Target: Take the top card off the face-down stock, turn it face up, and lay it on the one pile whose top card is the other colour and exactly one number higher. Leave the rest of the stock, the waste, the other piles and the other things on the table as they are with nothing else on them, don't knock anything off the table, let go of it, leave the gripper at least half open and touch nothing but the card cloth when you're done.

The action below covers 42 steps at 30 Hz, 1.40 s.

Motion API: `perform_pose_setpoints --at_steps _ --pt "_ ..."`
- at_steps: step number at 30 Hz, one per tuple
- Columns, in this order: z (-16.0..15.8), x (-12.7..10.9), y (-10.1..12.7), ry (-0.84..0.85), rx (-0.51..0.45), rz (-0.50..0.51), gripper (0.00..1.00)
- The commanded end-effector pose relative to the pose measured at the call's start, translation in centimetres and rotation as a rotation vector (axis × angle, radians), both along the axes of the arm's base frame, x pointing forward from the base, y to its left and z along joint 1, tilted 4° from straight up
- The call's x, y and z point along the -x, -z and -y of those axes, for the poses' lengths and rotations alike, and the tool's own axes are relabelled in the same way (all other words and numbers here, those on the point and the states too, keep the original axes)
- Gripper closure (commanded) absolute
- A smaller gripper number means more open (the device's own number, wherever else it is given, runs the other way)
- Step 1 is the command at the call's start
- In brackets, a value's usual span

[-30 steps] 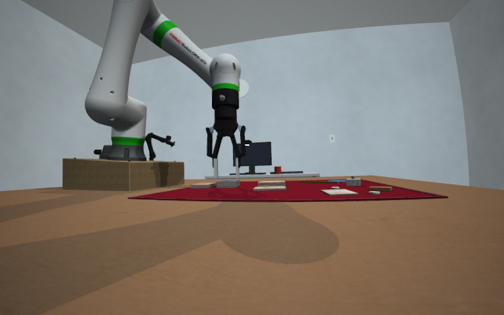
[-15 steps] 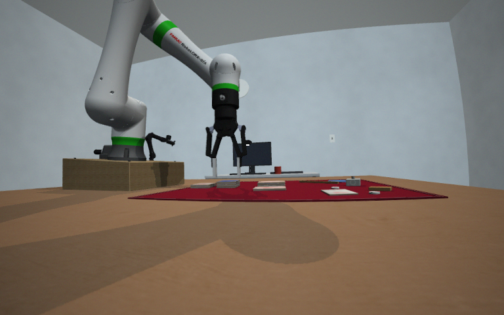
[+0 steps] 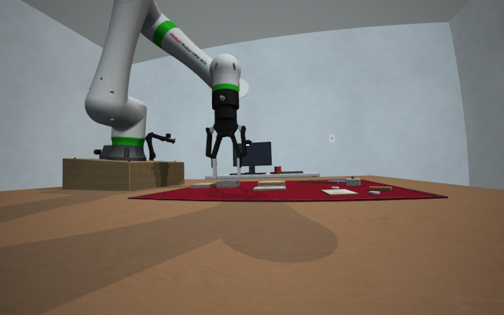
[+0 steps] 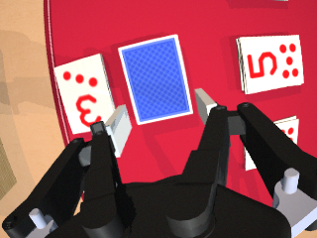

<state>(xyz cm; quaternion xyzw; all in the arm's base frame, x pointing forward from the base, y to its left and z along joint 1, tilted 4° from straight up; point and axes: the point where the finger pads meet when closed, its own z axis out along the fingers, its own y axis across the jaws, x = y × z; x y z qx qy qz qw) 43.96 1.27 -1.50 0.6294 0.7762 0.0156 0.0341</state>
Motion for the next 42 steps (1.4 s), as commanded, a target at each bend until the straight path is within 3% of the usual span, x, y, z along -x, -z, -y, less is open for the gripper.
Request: perform_pose_setpoints --at_steps 1,42 --pt "0.02 -0.02 0.05 0.0 0.0 0.0 0.5" --pt "0.04 -0.12 1.03 0.0 0.0 0.0 0.5"
